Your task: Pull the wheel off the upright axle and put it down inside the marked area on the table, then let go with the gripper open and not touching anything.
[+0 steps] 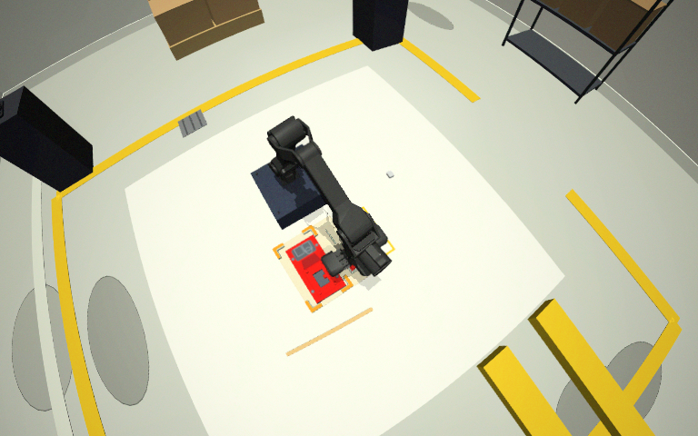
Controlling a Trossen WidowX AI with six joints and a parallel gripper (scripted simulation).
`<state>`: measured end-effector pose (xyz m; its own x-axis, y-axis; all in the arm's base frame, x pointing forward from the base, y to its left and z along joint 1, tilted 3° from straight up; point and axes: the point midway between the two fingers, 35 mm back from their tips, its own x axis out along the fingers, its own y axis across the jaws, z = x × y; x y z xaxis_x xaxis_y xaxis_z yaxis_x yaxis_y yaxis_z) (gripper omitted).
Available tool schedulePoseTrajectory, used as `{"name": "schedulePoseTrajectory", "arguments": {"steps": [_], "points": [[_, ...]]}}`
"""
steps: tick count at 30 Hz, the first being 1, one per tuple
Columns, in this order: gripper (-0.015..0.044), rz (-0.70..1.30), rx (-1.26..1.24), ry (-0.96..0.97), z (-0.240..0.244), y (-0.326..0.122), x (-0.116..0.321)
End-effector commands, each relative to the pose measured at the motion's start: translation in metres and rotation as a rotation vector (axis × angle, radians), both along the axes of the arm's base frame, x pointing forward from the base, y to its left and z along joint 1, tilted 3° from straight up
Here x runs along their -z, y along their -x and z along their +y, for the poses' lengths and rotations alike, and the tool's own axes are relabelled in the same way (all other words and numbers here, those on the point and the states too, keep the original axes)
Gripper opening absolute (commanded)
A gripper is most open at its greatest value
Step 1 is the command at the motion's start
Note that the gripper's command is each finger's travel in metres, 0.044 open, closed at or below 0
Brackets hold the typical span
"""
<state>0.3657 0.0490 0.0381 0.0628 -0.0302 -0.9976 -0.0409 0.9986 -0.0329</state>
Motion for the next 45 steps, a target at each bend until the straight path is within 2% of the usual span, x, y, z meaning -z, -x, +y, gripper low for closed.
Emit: {"name": "schedulePoseTrajectory", "arguments": {"steps": [1,9,10,37,45], "points": [[0.0000,-0.003,0.002,0.001,0.000,-0.001,-0.008],[0.0000,-0.003,0.002,0.001,0.001,0.005,-0.036],[0.0000,0.001,-0.003,0.000,0.002,0.005,-0.026],[0.0000,0.003,0.001,-0.008,0.095,0.066,-0.028],[0.0000,0.003,0.001,-0.008,0.099,0.070,-0.021]]}}
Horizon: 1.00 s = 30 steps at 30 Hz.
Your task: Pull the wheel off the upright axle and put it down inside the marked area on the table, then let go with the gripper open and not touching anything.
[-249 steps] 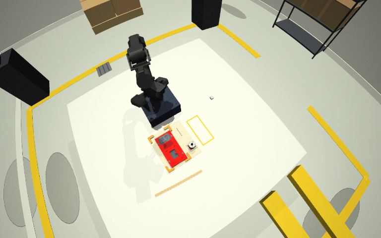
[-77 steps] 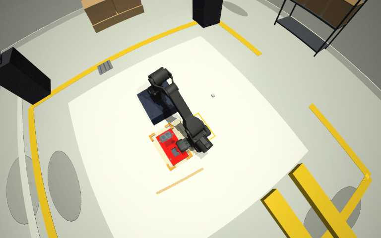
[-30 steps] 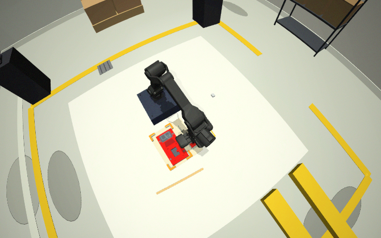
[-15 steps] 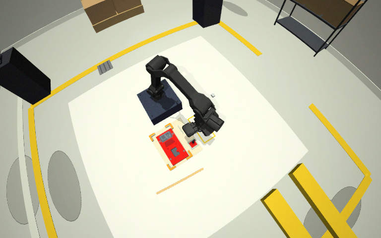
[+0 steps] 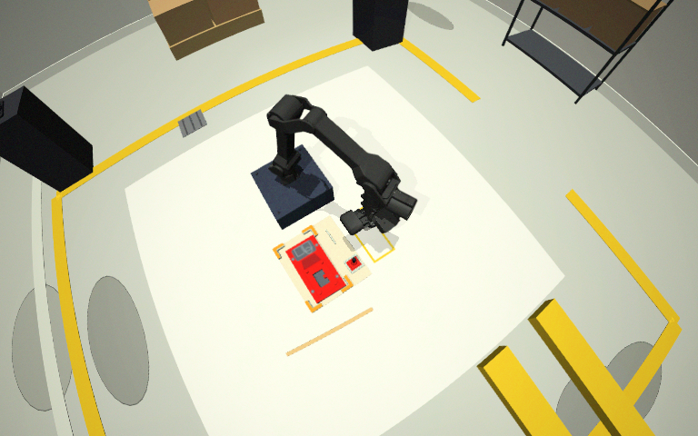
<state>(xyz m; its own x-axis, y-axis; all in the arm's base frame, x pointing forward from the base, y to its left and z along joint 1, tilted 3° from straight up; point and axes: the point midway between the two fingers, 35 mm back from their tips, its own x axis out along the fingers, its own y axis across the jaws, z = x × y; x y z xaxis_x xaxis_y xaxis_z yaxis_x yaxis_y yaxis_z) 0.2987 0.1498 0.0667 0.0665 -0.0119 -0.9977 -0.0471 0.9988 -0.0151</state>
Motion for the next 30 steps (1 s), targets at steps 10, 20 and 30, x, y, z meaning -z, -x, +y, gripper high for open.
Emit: {"name": "schedulePoseTrajectory", "arguments": {"steps": [10,20,30], "points": [[0.0000,0.006,0.008,0.010,-0.002,0.000,0.032],[0.0000,0.006,0.008,0.011,-0.003,-0.003,0.095],[0.0026,0.004,0.012,0.003,-0.002,-0.004,0.101]]}}
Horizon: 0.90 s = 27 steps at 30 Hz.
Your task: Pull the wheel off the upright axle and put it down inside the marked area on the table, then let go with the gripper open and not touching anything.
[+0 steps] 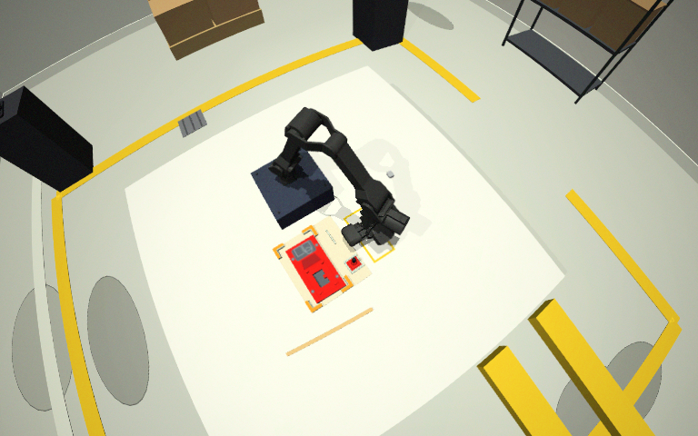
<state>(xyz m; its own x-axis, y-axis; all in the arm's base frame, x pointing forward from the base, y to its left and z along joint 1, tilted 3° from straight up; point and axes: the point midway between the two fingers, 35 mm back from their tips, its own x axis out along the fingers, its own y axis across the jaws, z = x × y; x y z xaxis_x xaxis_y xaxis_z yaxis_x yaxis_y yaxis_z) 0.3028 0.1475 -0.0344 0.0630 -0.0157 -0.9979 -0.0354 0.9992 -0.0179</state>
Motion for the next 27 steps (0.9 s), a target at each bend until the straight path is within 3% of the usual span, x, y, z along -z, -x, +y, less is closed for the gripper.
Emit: {"name": "schedulePoseTrajectory", "arguments": {"steps": [1,10,17,21,27], "points": [[0.0053,0.001,0.000,0.000,0.000,0.000,0.000],[0.0289,0.001,0.000,0.001,0.000,0.000,-0.002],[0.0300,0.003,-0.004,0.006,0.002,0.002,-0.053],[0.0300,0.003,-0.004,0.007,0.002,0.003,-0.060],[0.0440,0.003,-0.007,0.003,-0.011,0.032,-0.075]]}}
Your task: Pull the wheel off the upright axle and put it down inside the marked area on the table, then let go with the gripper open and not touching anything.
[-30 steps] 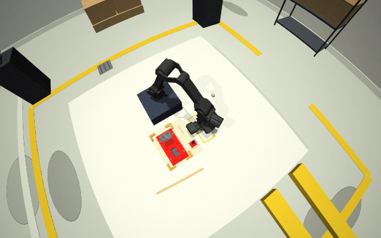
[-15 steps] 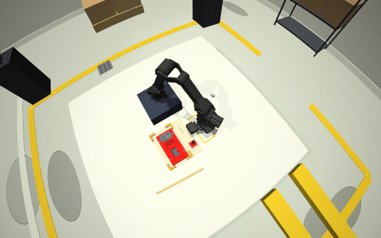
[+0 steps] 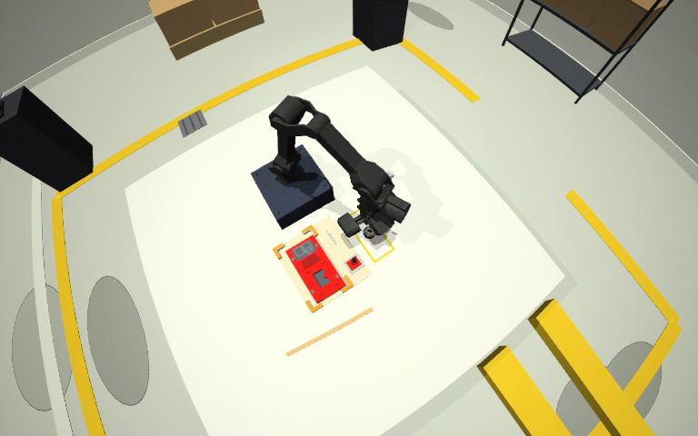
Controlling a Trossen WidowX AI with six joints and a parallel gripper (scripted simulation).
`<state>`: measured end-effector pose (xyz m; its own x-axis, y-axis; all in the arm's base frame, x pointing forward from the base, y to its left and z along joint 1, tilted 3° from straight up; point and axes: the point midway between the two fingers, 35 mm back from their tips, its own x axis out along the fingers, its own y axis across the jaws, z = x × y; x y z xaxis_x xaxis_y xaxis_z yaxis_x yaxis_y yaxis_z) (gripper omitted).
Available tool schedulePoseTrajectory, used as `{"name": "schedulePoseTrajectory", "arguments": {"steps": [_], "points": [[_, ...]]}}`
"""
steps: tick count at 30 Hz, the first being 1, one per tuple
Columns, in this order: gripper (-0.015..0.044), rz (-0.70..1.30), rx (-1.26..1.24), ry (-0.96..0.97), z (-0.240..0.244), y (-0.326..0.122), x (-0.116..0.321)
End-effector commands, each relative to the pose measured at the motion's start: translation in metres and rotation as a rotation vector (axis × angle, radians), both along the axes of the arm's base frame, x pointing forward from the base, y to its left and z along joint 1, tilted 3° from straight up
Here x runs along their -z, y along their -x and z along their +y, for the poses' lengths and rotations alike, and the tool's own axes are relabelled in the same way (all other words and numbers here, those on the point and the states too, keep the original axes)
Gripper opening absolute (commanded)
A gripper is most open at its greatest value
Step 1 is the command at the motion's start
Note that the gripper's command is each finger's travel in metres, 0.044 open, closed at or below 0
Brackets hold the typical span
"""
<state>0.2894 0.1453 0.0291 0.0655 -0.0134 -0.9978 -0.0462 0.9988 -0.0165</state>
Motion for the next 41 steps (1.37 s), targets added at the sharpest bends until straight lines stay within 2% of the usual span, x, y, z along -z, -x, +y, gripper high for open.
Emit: {"name": "schedulePoseTrajectory", "arguments": {"steps": [1,9,41], "points": [[0.0440,0.006,0.004,0.005,-0.012,0.026,-0.016],[0.0440,0.011,0.007,0.012,-0.034,0.072,-0.038],[0.0440,0.011,0.007,0.012,-0.034,0.072,-0.038]]}}
